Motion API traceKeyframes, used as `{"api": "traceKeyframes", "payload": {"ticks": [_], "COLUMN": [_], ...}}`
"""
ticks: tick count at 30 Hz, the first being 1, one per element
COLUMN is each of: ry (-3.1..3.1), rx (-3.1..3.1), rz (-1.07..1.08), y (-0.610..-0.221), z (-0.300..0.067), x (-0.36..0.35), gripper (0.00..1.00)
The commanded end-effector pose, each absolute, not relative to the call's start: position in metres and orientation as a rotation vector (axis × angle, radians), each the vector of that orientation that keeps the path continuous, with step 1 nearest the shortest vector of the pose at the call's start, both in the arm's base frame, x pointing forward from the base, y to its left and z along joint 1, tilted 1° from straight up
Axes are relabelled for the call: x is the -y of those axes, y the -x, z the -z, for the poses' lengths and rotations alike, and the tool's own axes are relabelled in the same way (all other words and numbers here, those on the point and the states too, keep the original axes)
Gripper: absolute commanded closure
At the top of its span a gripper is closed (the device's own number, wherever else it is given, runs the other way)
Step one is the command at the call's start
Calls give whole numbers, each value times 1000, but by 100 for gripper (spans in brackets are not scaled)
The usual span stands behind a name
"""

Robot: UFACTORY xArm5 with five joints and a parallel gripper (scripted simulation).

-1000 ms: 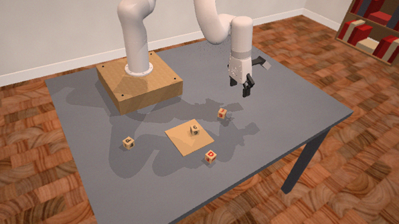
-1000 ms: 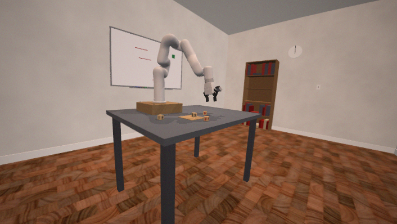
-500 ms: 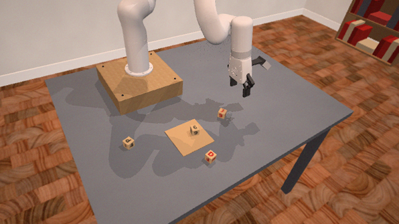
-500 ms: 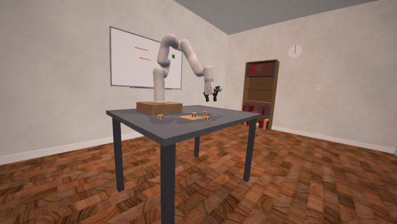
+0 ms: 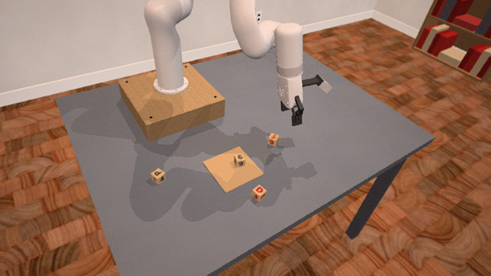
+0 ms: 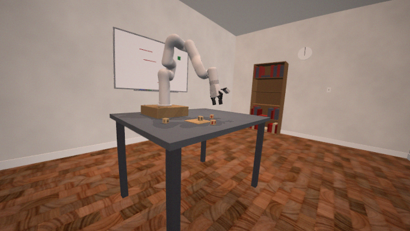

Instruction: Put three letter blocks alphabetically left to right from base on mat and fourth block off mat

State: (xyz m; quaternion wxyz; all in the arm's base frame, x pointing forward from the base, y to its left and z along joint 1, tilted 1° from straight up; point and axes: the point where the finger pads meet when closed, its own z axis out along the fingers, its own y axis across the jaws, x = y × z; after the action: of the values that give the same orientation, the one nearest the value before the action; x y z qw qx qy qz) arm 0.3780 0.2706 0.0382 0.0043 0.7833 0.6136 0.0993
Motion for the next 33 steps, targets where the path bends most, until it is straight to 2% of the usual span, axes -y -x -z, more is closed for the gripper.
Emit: {"api": "traceKeyframes", "payload": {"ticks": [1,25,33], "ry": [-2570,-2987,-2999], "rx": [-1750,-690,-616], "rz": [-382,-711,-733], "y": [-393,-432,-433], "z": [-42,-61,-63], "x": [-248,-105,-96], "gripper": [0,0,0]}}
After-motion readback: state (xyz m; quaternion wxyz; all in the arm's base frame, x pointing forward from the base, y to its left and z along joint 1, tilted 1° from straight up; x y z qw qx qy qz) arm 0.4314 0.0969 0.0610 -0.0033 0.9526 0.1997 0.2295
